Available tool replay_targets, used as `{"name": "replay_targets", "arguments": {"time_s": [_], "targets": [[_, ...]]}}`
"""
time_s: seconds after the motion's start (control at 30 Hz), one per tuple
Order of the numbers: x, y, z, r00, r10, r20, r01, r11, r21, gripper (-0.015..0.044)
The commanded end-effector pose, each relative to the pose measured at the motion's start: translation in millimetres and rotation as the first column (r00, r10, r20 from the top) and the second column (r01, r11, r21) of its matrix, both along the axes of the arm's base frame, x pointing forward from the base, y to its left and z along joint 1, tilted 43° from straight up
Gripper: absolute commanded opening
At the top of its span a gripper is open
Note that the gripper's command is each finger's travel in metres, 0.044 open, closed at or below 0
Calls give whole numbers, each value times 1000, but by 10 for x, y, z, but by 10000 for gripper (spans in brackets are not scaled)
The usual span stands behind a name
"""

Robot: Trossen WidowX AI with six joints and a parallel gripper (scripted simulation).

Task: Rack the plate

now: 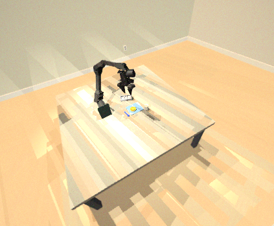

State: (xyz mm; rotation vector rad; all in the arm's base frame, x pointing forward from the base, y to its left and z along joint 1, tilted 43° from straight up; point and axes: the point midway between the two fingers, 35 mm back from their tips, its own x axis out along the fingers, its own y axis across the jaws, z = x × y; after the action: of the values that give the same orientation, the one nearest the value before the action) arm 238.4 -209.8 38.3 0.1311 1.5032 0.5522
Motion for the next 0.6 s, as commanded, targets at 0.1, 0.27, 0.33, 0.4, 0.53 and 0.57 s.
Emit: {"name": "replay_targets", "arguments": {"time_s": [0.1, 0.27, 0.33, 0.4, 0.53, 0.57], "targets": [[138, 158, -281, 986, -156, -62, 164, 976, 143, 400], [214, 286, -482, 957, -255, -139, 282, 929, 237, 400], [232, 320, -533, 946, -279, -163, 314, 913, 259, 400], [234, 325, -540, 945, -282, -166, 318, 911, 262, 400], [261, 396, -620, 945, -283, -165, 318, 911, 261, 400], [290, 488, -717, 945, -283, -165, 318, 911, 261, 400]]}}
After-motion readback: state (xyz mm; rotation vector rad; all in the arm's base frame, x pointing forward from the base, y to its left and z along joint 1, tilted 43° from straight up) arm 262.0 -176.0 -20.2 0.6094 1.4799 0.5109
